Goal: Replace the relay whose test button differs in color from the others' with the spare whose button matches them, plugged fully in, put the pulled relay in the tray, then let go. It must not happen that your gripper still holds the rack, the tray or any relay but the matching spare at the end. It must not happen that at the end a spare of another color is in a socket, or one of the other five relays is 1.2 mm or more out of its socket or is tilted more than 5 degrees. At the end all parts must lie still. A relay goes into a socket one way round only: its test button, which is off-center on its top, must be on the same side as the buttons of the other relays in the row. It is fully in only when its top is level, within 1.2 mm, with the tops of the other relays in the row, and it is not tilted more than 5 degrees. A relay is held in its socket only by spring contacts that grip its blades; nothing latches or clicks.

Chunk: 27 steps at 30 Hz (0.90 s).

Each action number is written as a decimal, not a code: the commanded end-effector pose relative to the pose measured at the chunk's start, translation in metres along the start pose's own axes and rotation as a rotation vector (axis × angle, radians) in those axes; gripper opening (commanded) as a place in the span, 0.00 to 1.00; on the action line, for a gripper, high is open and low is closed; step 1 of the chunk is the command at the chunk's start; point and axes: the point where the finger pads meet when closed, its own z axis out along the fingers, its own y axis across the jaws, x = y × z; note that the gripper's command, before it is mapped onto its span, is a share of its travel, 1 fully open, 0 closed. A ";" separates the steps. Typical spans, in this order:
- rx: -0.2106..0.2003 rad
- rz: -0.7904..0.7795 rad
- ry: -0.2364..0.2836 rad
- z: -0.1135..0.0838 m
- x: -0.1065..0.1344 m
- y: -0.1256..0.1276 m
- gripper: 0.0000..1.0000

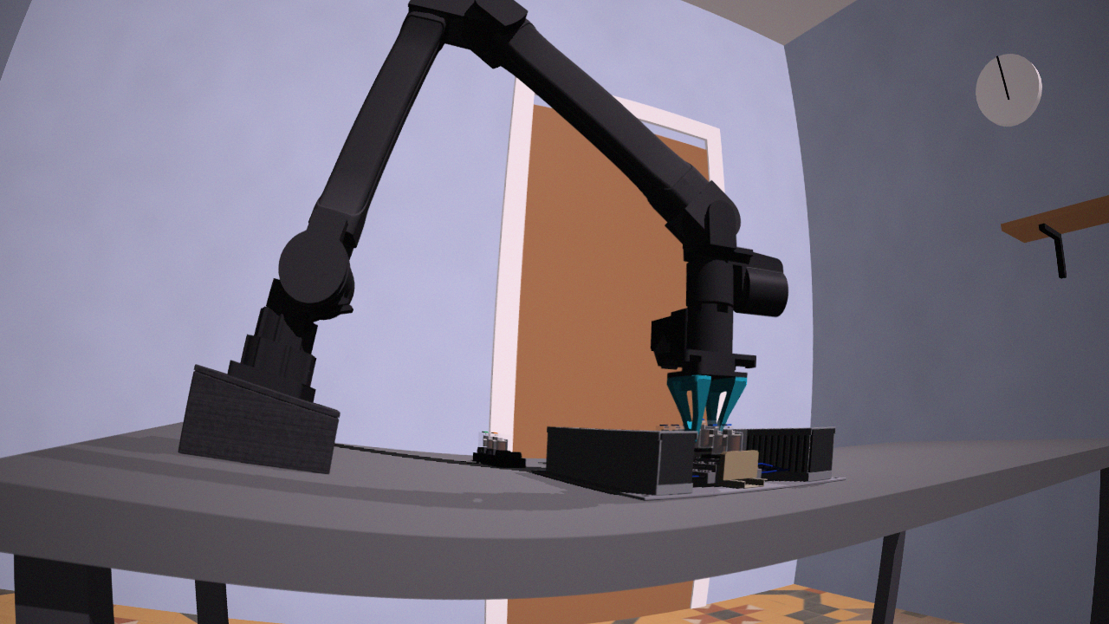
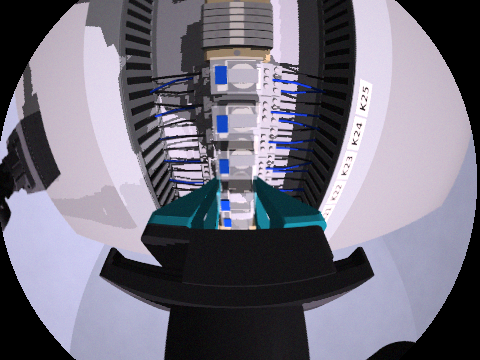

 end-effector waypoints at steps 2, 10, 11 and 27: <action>0.031 -0.002 -0.001 -0.002 -0.002 -0.014 0.00; 0.034 -0.002 -0.001 -0.004 -0.002 -0.014 0.00; 0.034 -0.002 -0.001 -0.004 -0.002 -0.014 0.00; 0.036 -0.002 0.000 -0.005 -0.002 -0.013 0.00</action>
